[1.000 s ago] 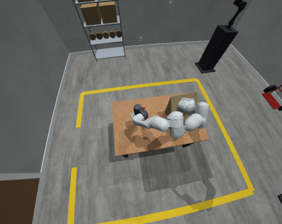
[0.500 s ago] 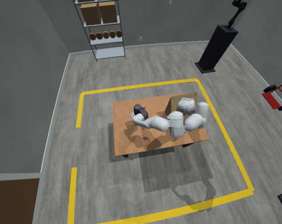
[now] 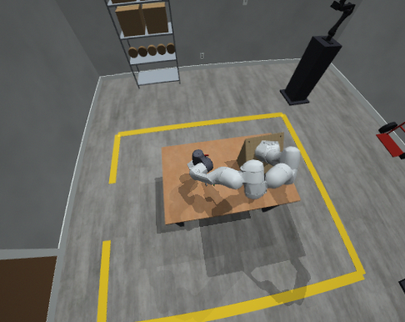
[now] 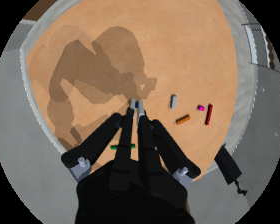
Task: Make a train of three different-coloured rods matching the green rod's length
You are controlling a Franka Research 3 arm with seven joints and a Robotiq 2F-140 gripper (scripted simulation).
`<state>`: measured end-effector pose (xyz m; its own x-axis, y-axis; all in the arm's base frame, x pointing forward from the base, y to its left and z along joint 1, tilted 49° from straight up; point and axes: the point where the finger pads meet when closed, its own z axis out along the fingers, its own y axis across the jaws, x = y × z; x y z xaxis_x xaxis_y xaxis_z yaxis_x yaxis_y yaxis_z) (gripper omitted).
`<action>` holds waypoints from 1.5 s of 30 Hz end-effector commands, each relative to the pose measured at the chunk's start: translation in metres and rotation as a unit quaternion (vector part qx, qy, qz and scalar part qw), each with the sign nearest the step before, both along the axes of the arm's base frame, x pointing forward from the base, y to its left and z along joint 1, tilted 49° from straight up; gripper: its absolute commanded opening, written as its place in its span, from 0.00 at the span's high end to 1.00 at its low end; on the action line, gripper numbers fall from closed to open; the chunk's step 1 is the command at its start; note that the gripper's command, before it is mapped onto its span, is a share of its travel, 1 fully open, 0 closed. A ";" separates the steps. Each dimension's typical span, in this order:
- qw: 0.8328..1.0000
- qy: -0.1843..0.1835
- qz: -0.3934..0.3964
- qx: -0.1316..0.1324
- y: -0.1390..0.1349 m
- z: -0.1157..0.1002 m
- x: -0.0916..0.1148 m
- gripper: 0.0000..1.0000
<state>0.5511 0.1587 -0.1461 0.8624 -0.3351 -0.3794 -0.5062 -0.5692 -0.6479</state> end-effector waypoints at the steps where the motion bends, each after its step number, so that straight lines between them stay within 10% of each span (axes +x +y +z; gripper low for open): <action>1: 1.000 -0.002 0.001 0.000 -0.012 0.009 0.001 0.97; 12: 1.000 -0.002 0.001 0.000 -0.067 0.058 0.001 0.97; 26: 1.000 0.001 -0.001 0.000 -0.072 0.062 -0.001 0.97; 28: 0.997 0.057 -0.050 0.001 -0.073 0.060 -0.022 0.97; 45: 0.968 0.189 -0.164 0.001 -0.077 0.054 -0.074 0.97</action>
